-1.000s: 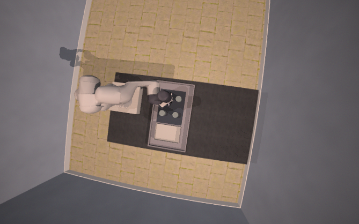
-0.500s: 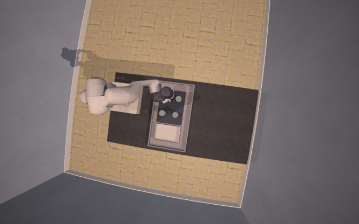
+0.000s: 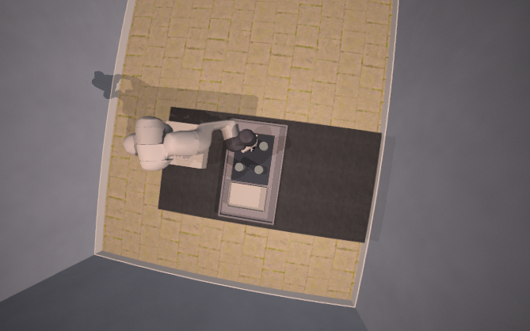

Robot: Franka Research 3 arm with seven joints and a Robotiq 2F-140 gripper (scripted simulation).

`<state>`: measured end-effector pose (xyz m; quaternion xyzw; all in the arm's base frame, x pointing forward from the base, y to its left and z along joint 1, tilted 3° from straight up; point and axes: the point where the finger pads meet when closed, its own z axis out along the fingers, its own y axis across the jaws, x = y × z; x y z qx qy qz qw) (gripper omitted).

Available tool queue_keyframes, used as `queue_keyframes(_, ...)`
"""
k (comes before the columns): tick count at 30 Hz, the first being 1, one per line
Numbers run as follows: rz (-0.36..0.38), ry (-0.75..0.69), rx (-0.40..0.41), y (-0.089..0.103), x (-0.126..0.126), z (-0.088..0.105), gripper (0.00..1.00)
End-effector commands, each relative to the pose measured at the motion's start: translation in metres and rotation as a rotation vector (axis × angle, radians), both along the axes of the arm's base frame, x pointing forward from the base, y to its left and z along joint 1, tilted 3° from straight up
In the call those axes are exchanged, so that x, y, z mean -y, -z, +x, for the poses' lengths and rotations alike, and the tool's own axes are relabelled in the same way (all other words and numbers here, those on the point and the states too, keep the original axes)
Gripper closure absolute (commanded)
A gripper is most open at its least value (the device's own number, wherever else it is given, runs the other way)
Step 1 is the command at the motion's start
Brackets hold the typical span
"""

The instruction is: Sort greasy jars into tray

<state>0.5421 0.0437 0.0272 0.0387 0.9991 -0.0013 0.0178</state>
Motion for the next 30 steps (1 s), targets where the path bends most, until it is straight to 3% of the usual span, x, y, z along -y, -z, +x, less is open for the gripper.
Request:
queue_keyframes(1, -0.001, 0.029, 0.013, -0.0009, -0.0002, 0.0044, 1.00)
queue_keyframes(30, -0.001, 0.029, 0.013, -0.0010, 0.0001, 0.0072, 1.00)
